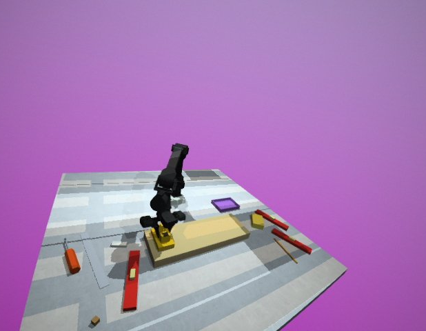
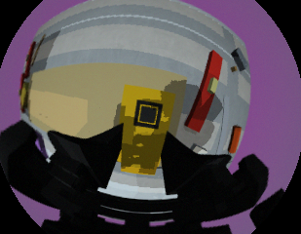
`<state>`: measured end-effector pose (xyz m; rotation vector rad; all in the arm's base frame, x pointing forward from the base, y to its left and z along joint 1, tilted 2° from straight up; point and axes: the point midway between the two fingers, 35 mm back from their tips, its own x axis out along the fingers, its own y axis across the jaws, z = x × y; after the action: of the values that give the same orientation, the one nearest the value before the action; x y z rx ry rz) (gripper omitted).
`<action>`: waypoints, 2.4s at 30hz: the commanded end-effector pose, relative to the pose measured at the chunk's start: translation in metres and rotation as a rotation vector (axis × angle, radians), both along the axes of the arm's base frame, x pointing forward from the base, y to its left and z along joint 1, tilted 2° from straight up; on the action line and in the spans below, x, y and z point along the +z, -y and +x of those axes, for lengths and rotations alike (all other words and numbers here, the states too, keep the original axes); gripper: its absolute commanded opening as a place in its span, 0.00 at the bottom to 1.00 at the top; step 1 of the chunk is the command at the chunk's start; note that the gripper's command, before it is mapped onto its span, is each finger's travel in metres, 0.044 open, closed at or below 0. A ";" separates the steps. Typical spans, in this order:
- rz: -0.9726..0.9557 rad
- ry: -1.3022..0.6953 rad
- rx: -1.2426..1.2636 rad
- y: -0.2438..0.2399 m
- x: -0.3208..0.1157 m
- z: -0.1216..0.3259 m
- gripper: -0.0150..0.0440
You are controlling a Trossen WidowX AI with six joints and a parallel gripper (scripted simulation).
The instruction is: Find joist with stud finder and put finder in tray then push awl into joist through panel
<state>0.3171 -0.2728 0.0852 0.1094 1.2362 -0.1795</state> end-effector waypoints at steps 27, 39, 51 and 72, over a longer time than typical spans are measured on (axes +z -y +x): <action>0.002 0.006 0.001 -0.067 -0.002 0.014 0.25; 0.005 0.006 0.001 -0.096 -0.003 0.020 0.25; 0.007 0.007 0.001 -0.124 -0.003 0.026 0.25; 0.012 0.008 0.001 -0.174 -0.003 0.036 0.25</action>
<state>0.3529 -0.1062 0.0828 0.1184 1.2292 -0.1707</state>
